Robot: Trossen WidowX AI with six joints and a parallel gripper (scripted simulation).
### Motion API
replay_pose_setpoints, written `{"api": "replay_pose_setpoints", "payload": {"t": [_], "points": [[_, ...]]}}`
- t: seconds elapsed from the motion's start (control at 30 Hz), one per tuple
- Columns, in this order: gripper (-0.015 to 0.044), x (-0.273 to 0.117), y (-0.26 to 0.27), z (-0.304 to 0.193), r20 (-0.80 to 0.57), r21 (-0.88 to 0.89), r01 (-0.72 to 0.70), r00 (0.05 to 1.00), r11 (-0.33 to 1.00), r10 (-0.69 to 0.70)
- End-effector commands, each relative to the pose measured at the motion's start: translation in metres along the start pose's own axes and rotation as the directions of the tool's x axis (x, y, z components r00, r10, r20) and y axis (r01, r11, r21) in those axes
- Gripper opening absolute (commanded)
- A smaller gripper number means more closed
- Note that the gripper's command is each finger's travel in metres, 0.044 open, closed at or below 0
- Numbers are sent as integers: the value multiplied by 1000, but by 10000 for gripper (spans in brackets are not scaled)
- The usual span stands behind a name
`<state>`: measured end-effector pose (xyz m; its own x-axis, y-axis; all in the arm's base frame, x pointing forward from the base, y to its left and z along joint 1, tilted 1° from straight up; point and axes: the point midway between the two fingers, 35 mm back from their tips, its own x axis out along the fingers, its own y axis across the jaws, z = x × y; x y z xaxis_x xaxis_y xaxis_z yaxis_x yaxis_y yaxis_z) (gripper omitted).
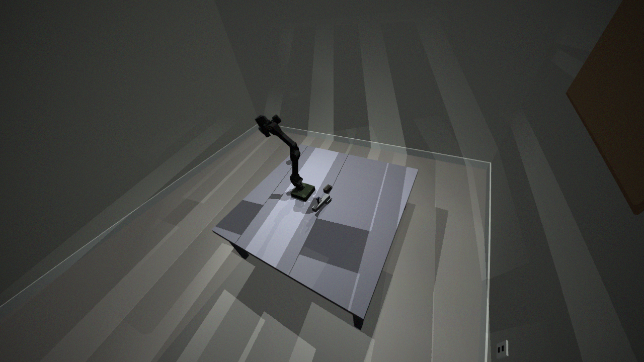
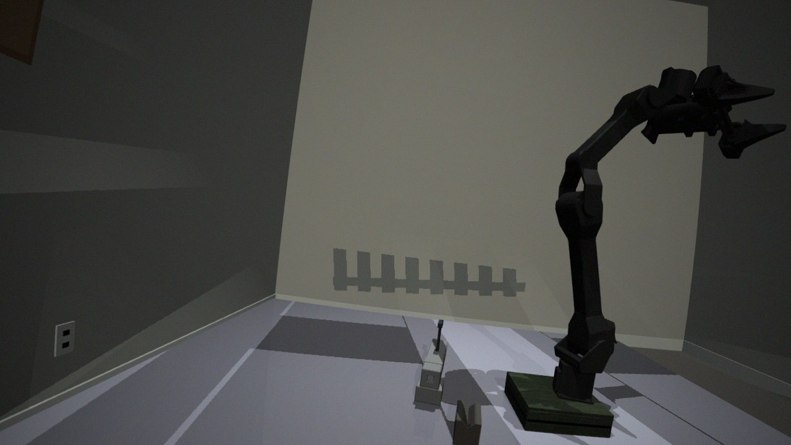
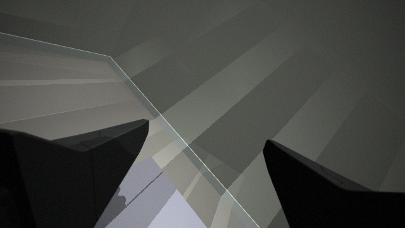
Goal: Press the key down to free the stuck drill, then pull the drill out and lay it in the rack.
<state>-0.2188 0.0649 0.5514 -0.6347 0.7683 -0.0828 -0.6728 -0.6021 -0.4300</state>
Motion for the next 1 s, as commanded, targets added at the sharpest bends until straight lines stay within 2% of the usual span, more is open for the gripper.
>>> {"api": "replay_pose_setpoints", "payload": {"t": [0.0,0.27,0.47,0.6,0.73,0.97], "points": [[374,0,0,0,0,0,0,1000,1000,0],[164,-1,2,0,3,-4,-9,1000,1000,9],[6,-34,74,5,74,-149,-295,949,944,308],[0,-74,126,1,100,-268,-476,851,837,516],[0,-123,169,-11,97,-385,-617,712,686,695],[0,-226,217,-50,27,-579,-737,410,348,912]]}}
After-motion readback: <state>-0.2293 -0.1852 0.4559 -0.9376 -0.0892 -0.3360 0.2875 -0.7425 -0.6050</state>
